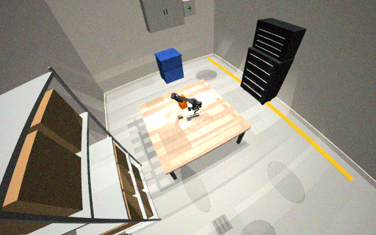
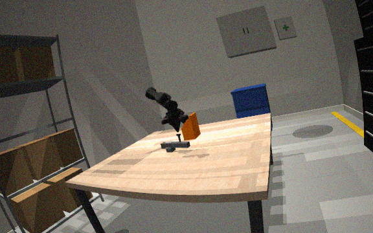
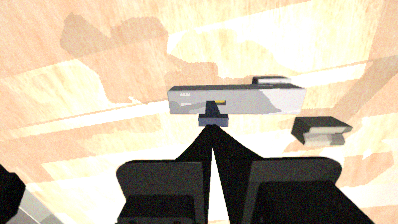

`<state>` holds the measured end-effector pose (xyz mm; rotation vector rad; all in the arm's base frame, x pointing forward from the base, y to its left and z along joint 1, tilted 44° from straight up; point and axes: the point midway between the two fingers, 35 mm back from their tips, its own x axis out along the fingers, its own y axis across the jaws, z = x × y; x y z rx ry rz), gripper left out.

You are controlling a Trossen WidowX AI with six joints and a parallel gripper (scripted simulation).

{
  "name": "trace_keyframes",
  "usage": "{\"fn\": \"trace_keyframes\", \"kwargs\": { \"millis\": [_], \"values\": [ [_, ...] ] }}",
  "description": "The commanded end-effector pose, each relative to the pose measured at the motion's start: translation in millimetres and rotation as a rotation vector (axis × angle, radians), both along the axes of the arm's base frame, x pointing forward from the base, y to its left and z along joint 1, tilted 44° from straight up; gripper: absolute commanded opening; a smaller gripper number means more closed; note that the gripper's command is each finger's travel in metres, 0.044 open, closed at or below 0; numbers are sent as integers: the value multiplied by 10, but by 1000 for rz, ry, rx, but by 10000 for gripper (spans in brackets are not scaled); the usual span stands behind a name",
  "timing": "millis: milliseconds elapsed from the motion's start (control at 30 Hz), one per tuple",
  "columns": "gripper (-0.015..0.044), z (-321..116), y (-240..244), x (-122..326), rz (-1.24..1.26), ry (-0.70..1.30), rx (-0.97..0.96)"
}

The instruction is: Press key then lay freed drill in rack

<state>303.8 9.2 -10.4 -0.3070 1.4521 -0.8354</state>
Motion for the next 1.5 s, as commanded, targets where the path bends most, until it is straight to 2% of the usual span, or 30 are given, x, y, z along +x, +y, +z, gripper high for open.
{"fn": "trace_keyframes", "kwargs": {
  "millis": [0,1467],
  "values": [
    [0,-24,-24,-8,2,-1,-13],
    [0,-125,-134,-64,1,-2,-22]
  ]
}}
